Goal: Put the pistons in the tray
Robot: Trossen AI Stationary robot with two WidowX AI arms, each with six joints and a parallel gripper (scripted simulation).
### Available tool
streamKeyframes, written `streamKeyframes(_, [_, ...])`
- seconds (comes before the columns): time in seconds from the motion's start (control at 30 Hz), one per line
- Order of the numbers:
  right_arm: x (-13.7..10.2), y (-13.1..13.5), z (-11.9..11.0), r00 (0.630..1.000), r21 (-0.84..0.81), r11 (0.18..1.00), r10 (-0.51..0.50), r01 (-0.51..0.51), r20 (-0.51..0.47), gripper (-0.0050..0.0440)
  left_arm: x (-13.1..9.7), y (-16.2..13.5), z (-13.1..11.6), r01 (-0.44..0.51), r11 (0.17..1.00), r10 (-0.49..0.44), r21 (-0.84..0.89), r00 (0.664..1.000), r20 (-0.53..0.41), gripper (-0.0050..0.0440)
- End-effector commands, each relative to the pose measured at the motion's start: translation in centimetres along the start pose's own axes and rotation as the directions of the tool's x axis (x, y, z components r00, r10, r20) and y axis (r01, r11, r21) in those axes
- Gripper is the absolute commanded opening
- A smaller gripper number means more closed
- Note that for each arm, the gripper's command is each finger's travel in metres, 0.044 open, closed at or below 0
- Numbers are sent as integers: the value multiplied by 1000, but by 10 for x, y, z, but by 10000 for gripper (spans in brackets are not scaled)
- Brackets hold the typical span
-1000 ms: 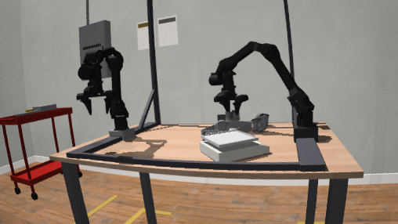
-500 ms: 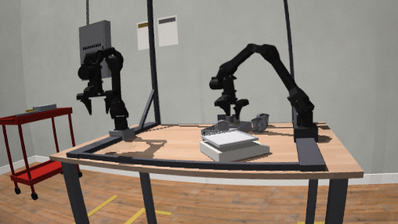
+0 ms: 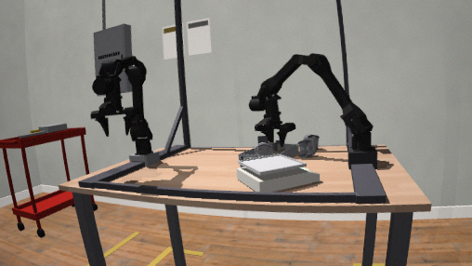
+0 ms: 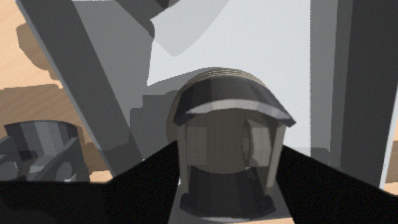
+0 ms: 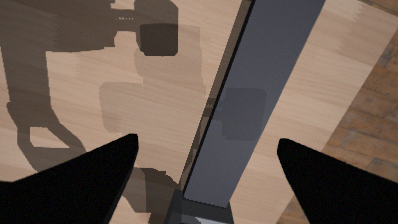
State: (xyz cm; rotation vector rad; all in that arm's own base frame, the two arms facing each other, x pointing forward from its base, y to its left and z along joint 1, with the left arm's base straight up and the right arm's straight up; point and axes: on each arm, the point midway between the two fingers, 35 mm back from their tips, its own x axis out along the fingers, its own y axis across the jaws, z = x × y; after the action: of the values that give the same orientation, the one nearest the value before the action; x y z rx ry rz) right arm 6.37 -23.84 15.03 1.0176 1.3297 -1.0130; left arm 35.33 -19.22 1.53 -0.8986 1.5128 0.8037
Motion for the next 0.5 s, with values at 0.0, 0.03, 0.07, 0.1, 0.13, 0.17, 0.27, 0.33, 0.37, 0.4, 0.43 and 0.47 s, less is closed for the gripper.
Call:
streamKeyframes(0.0, [-8, 0, 5, 999, 1, 1000, 2, -3, 32, 400, -1, -5, -3, 26, 1000, -26, 5, 1000, -3, 158])
streamKeyframes(0.03, [-8, 0, 5, 999, 1, 1000, 2, -3, 32, 400, 0, -5, -3, 26, 1000, -26, 5, 1000, -3, 158])
streamKeyframes(0.07, [-8, 0, 5, 999, 1, 1000, 2, -3, 32, 400, -9, -9, -3, 51, 999, -51, 8, 999, -1, 158])
streamKeyframes(0.1, [-8, 0, 5, 999, 1, 1000, 2, -3, 32, 400, -9, -9, -3, 51, 999, -51, 8, 999, -1, 158])
streamKeyframes(0.13, [-8, 0, 5, 999, 1, 1000, 2, -3, 32, 400, -10, -9, -3, 51, 999, -51, 8, 999, -1, 158])
streamKeyframes(0.17, [-8, 0, 5, 999, 1, 1000, 2, -3, 32, 400, -10, -9, -3, 51, 999, -51, 8, 999, -1, 158])
streamKeyframes(0.27, [-8, 0, 5, 999, 1, 1000, 2, -3, 32, 400, -8, -10, -4, 52, 999, -52, 8, 999, -2, 158])
streamKeyframes(0.33, [-8, 0, 5, 999, 1, 1000, 2, -3, 32, 400, -7, -9, -4, 49, 999, -49, 8, 999, -2, 158])
streamKeyframes(0.37, [-8, 0, 5, 999, 1, 1000, 2, -3, 32, 400, -7, -9, -4, 49, 999, -49, 8, 999, -2, 158])
streamKeyframes(0.4, [-8, 0, 5, 999, 1, 1000, 2, -3, 32, 400, -6, -9, -3, 47, 999, -47, 7, 999, -2, 158])
streamKeyframes(0.43, [-8, 0, 5, 999, 1, 1000, 2, -3, 32, 400, -5, -8, -3, 44, 999, -44, 7, 999, -2, 158])
streamKeyframes(0.47, [-8, 0, 5, 999, 1, 1000, 2, -3, 32, 400, -4, -8, -3, 41, 999, -41, 6, 999, -2, 158])
